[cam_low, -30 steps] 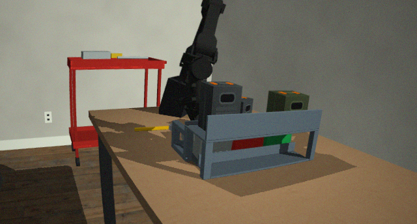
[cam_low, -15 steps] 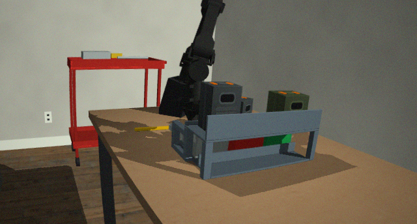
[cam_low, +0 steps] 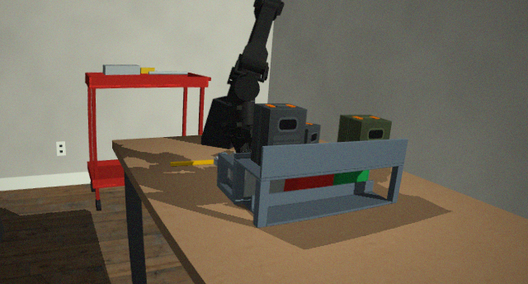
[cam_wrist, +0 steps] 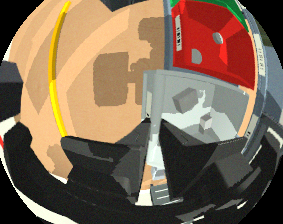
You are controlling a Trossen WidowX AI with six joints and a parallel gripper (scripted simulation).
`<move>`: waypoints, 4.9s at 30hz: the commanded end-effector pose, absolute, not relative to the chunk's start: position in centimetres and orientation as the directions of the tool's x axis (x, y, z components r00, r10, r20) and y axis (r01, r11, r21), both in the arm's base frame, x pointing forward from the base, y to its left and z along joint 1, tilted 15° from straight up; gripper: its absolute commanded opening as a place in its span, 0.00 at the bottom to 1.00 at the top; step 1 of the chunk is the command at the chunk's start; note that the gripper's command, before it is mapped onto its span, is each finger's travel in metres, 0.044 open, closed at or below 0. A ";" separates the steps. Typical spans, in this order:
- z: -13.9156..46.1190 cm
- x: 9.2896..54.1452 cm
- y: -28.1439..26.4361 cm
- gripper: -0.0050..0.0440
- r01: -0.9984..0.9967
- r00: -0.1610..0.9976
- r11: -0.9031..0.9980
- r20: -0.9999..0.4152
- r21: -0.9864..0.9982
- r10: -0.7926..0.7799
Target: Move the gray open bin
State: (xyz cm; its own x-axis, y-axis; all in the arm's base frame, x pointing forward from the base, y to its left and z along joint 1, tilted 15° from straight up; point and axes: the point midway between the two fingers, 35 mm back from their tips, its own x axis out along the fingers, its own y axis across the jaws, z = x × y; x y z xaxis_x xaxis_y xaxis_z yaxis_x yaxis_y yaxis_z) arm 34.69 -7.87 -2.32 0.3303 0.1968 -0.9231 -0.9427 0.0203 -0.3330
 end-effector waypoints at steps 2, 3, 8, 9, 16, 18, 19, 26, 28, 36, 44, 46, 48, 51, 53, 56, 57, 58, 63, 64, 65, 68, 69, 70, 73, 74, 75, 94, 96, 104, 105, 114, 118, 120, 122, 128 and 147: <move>-1.6 33.0 -8.3 0.10 -0.929 0.367 0.017 -0.912 -0.371 0.184; -1.6 33.0 -8.3 0.10 -0.929 0.367 0.017 -0.912 -0.371 0.184; -1.6 33.0 -8.3 0.10 -0.929 0.367 0.017 -0.912 -0.371 0.184; -1.6 33.0 -8.3 0.10 -0.929 0.367 0.017 -0.912 -0.371 0.184; -2.1 31.3 -8.3 0.10 -0.931 0.362 0.019 -0.914 -0.364 0.185; -2.3 30.1 -8.3 0.10 -0.930 0.363 0.018 -0.913 -0.366 0.185; -2.3 30.1 -8.3 0.10 -0.930 0.363 0.018 -0.913 -0.366 0.185; -2.3 30.1 -8.3 0.10 -0.930 0.363 0.018 -0.913 -0.366 0.185; -2.3 30.1 -8.3 0.10 -0.930 0.363 0.018 -0.913 -0.366 0.185; -2.9 25.7 -8.5 0.10 -0.931 0.360 0.018 -0.914 -0.364 0.185; -2.9 25.7 -8.5 0.10 -0.931 0.360 0.018 -0.914 -0.364 0.185; -2.9 25.7 -8.5 0.10 -0.931 0.360 0.018 -0.914 -0.364 0.185; -3.0 26.0 -8.4 0.10 -0.933 0.357 0.020 -0.916 -0.359 0.186; -2.8 26.5 -8.5 0.10 -0.933 0.358 0.018 -0.915 -0.361 0.185; -2.8 26.6 -8.5 0.10 -0.932 0.358 0.017 -0.915 -0.361 0.185; -2.8 26.6 -8.5 0.10 -0.932 0.358 0.017 -0.915 -0.361 0.185; -2.8 26.6 -8.5 0.10 -0.932 0.358 0.017 -0.915 -0.361 0.185; -2.8 26.6 -8.5 0.10 -0.932 0.358 0.017 -0.915 -0.361 0.185; -2.8 26.6 -8.5 0.10 -0.932 0.358 0.017 -0.915 -0.361 0.185; -2.8 26.6 -8.5 0.10 -0.932 0.358 0.017 -0.915 -0.361 0.185; -3.0 26.5 -8.4 0.10 -0.944 0.324 0.007 -0.927 -0.328 0.187; -3.5 26.6 -8.3 0.10 -0.973 0.225 -0.009 -0.956 -0.231 0.186; -3.6 26.7 -8.2 0.10 -0.980 0.192 -0.015 -0.964 -0.198 0.185; -3.6 26.7 -8.2 0.10 -0.980 0.192 -0.015 -0.964 -0.198 0.185; -3.6 26.7 -8.2 0.10 -0.980 0.192 -0.015 -0.964 -0.198 0.185; -3.6 26.7 -8.2 0.10 -0.980 0.192 -0.015 -0.964 -0.198 0.185; -3.6 26.7 -8.2 0.10 -0.980 0.192 -0.015 -0.964 -0.198 0.185; -4.2 26.9 -8.1 0.10 -0.980 0.191 -0.015 -0.964 -0.197 0.186; -4.2 26.9 -8.1 0.10 -0.980 0.191 -0.015 -0.964 -0.197 0.186; -5.0 26.9 -7.9 0.10 -0.980 0.191 -0.015 -0.964 -0.198 0.186; -5.0 26.9 -7.9 0.10 -0.980 0.191 -0.015 -0.964 -0.198 0.186; -5.0 26.9 -7.9 0.10 -0.980 0.191 -0.015 -0.964 -0.198 0.186; -5.4 27.0 -7.9 0.10 -0.980 0.192 -0.016 -0.963 -0.199 0.187; -5.7 27.0 -7.8 0.10 -0.980 0.191 -0.015 -0.964 -0.198 0.186; -5.7 27.0 -7.8 0.10 -0.980 0.191 -0.015 -0.964 -0.198 0.186; -5.7 27.0 -7.8 0.10 -0.980 0.191 -0.015 -0.964 -0.198 0.186; -5.8 27.1 -7.8 0.10 -0.980 0.192 -0.015 -0.964 -0.198 0.186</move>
